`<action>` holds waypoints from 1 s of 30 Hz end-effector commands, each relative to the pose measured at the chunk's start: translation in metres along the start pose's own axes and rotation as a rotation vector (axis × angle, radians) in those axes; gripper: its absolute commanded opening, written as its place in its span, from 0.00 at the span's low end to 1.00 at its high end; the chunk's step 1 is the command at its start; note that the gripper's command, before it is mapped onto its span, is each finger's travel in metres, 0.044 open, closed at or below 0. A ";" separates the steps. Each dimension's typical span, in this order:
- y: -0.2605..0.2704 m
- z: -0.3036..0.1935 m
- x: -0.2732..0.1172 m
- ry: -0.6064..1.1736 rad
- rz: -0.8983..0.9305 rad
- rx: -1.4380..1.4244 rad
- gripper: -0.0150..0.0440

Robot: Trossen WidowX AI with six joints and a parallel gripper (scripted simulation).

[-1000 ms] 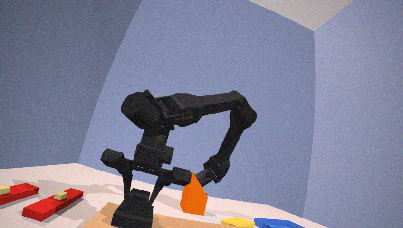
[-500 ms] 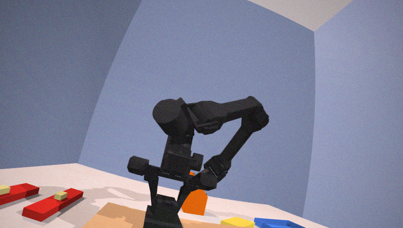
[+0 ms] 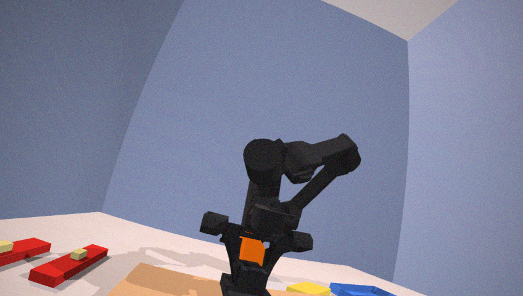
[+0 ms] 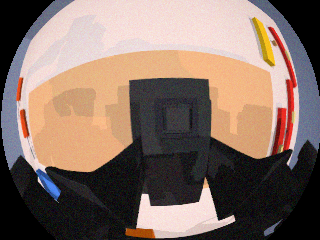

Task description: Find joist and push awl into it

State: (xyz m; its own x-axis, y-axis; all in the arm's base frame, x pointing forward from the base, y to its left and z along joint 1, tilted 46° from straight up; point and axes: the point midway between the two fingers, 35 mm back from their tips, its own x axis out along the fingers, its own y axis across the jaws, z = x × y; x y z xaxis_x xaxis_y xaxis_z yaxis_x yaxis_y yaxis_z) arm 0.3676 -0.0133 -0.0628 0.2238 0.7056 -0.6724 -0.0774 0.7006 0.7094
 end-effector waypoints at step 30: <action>0.130 -0.001 0.001 0.003 0.014 0.006 0.25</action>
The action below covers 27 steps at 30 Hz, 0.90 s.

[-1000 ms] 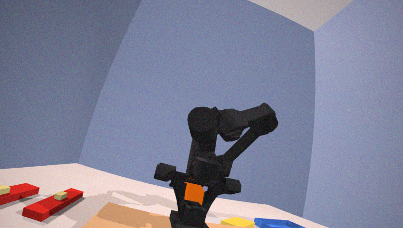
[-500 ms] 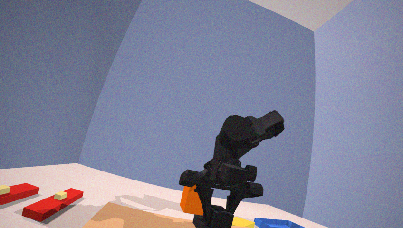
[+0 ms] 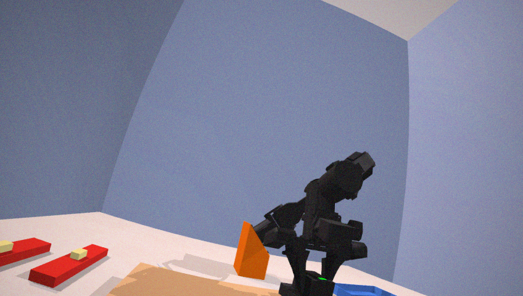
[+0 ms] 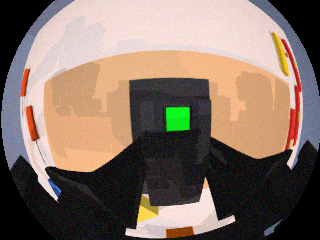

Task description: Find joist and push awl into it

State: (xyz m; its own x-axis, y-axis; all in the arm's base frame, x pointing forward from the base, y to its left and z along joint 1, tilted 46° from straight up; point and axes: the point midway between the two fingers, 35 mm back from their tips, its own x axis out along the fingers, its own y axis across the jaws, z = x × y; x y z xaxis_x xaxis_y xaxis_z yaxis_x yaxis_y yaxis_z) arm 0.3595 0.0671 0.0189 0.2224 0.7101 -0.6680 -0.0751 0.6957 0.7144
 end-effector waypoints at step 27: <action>0.118 -0.001 -0.001 0.002 0.012 0.003 0.25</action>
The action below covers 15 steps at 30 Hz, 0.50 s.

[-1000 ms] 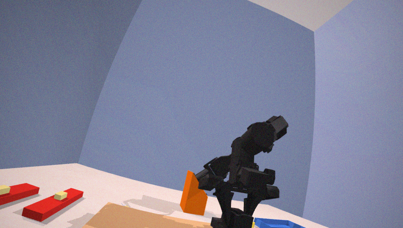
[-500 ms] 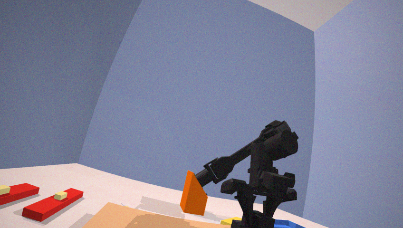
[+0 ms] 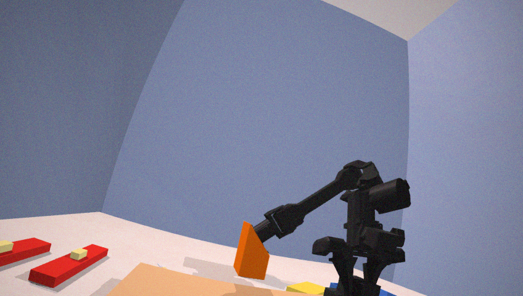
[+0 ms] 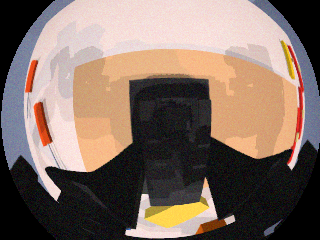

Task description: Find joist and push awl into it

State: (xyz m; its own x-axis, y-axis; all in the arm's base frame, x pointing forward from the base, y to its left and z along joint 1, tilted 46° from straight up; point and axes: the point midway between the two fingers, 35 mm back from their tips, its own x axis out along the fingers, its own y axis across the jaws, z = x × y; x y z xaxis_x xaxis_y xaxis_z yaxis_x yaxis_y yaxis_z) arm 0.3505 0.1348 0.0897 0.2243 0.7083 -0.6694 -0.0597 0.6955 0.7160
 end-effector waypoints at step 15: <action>0.063 -0.001 0.000 0.003 0.017 -0.012 0.25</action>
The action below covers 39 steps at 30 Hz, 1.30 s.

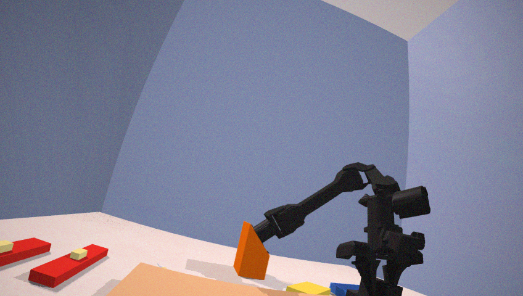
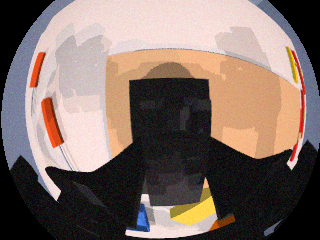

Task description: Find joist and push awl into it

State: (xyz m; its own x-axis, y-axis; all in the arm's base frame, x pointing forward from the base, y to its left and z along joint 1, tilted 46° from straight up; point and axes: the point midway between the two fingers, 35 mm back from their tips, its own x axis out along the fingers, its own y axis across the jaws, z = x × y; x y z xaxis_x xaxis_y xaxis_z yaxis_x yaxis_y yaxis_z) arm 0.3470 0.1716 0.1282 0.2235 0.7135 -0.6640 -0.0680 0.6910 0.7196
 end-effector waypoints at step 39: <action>-0.081 0.000 0.001 0.004 0.005 -0.006 0.25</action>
State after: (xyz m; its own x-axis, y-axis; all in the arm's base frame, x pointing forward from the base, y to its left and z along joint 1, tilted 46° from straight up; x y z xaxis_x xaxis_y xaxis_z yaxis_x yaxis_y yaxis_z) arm 0.3533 0.1279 0.0818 0.2206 0.7208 -0.6571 -0.0823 0.6851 0.7238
